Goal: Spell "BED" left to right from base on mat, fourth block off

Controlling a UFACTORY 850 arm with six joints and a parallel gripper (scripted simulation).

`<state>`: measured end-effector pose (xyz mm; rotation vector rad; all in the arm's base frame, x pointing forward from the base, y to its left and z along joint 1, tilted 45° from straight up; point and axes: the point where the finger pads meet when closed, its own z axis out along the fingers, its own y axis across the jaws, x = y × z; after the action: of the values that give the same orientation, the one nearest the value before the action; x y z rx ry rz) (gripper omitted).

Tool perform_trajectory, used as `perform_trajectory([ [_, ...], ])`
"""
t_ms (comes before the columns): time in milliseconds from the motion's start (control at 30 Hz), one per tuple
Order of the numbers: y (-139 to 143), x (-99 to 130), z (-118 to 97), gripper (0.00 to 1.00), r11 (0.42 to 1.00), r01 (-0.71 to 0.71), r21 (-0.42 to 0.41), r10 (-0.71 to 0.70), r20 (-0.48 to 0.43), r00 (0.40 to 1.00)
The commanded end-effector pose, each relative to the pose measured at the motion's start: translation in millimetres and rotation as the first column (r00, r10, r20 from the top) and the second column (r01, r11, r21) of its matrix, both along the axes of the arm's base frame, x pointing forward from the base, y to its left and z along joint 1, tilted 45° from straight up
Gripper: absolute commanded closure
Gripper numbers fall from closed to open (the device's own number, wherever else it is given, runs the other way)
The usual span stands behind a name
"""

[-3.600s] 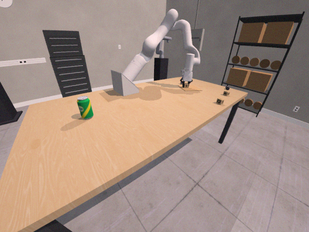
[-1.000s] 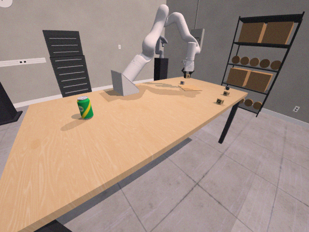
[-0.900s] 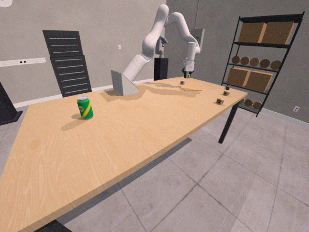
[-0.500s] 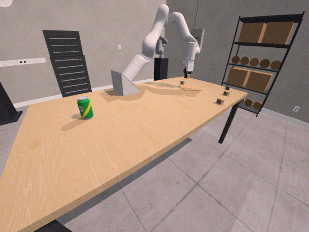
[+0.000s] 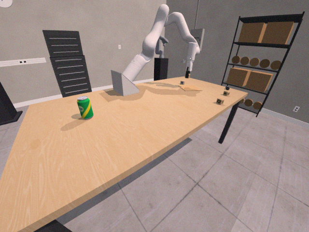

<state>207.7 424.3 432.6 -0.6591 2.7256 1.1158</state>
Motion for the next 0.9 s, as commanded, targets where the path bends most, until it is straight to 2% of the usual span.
perform_trajectory([
  [0,2,-1,2,0.59,0.995,-0.102,0.016,0.1,0.095,0.99],
  [200,4,-3,5,0.59,0.972,-0.234,0.003,0.228,0.224,0.948],
  [400,6,-4,7,0.59,0.932,-0.363,-0.027,0.349,0.349,0.87],
  [467,6,-4,7,0.59,0.932,-0.363,-0.027,0.349,0.349,0.87],
  [500,8,-5,8,0.59,0.907,-0.419,-0.048,0.401,0.404,0.822],
  [600,8,-6,9,0.59,0.888,-0.456,-0.064,0.435,0.44,0.786],
  [867,11,-8,13,0.59,0.794,-0.591,-0.146,0.555,0.572,0.604],
])
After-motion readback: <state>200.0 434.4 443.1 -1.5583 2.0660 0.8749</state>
